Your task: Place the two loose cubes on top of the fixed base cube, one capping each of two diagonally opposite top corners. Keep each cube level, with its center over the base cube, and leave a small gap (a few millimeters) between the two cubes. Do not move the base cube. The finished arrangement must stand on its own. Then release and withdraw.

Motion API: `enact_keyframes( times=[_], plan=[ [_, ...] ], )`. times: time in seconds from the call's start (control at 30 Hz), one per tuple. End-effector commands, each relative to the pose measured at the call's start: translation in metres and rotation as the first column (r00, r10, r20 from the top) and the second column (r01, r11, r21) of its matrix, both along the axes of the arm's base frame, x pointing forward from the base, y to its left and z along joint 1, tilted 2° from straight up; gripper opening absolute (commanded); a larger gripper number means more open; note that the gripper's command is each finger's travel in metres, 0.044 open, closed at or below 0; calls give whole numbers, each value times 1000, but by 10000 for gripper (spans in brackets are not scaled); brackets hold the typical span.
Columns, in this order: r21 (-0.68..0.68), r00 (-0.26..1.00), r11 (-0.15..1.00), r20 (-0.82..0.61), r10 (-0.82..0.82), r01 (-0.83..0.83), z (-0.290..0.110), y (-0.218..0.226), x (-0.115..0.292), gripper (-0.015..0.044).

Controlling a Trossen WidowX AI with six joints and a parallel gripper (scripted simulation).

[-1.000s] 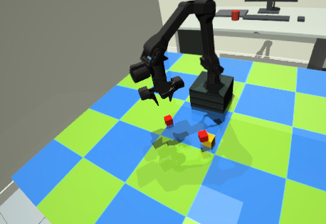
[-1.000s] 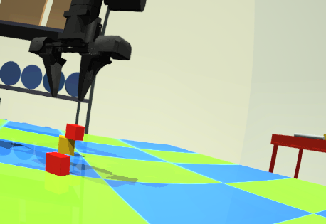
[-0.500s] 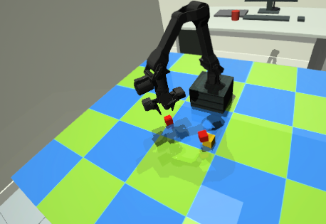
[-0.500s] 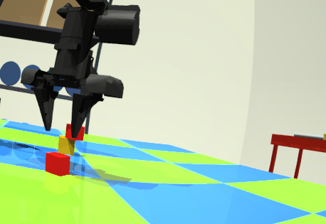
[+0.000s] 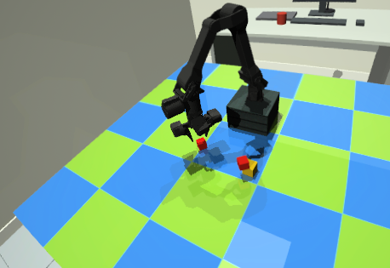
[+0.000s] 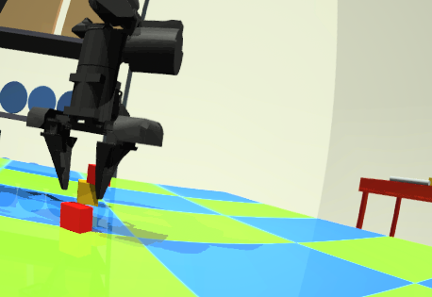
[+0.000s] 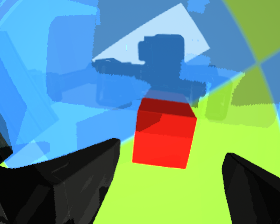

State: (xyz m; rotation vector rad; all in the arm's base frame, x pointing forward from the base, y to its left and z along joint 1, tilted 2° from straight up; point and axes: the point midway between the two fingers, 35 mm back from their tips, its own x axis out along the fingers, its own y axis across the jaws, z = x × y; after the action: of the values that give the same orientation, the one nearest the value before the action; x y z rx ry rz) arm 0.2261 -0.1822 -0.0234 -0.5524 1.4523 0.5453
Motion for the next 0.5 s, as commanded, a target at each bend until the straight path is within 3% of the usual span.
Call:
enact_keyframes(
  times=[0.0, 0.47],
  plan=[
    [9, 1000, 1000, -11, 3, -3, -10, 3, -3, 265],
    [9, 1000, 1000, -11, 3, -3, -32, 4, -3, 265]
  ],
)
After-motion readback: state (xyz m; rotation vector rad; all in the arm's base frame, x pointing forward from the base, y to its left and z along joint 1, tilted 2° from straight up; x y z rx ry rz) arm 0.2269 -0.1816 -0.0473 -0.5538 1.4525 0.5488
